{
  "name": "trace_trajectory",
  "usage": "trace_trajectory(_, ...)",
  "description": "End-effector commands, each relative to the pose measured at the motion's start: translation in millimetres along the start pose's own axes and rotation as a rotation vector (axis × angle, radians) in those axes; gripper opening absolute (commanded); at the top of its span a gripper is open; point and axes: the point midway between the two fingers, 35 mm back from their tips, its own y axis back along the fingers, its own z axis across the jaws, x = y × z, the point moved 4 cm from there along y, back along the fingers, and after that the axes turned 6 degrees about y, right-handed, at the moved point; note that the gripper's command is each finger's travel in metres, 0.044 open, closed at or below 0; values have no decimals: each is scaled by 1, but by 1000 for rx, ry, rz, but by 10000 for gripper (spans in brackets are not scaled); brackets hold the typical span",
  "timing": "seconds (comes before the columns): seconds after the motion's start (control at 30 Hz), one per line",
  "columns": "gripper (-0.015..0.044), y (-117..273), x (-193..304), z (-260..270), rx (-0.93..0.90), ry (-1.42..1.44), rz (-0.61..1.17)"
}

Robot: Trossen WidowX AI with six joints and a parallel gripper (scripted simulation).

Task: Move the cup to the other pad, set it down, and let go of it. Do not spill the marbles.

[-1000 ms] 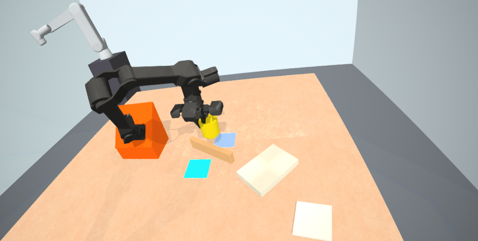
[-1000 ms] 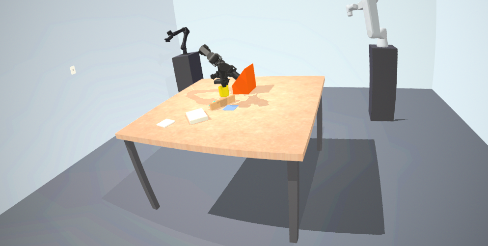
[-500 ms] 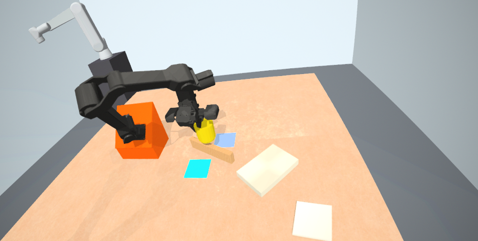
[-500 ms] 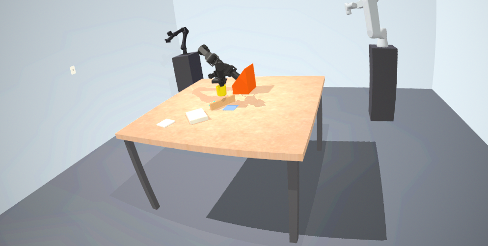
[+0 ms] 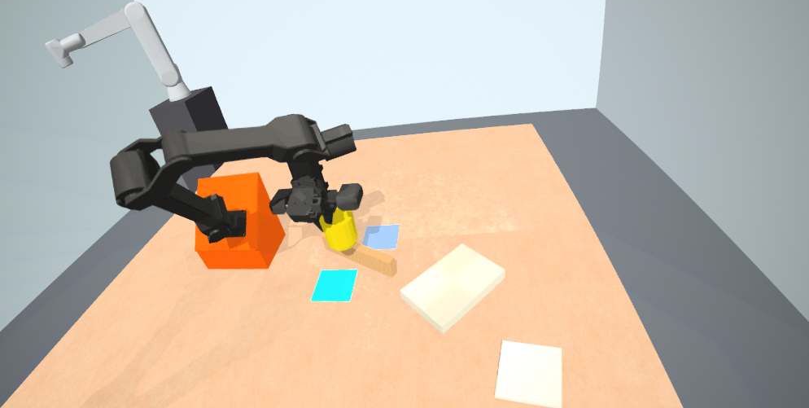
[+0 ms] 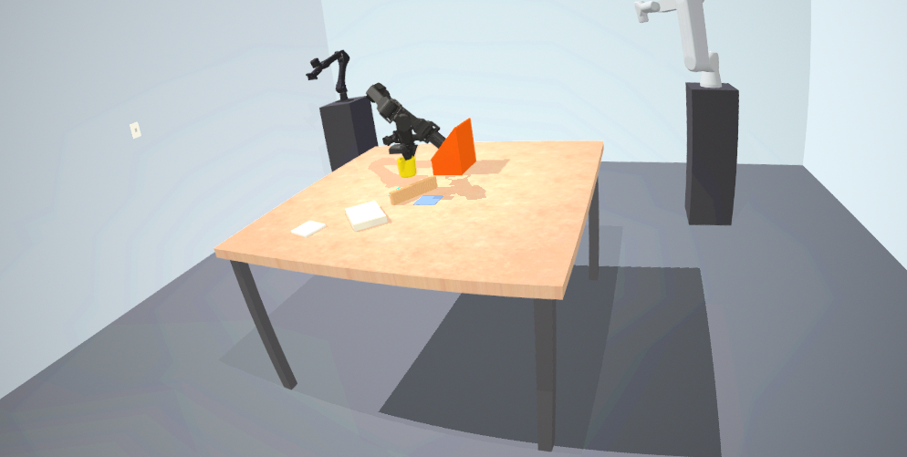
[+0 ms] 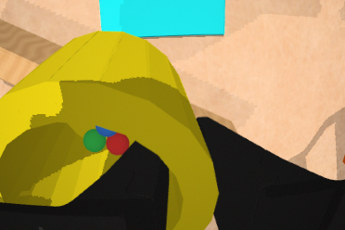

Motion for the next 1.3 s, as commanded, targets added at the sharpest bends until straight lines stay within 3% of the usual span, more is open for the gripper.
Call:
trace_trajectory(0.0, 0, 0, -7, -5, -1, 8, -7)
trace_trajectory(1.27, 0, -7, -50, -34, 0, 9, -8)
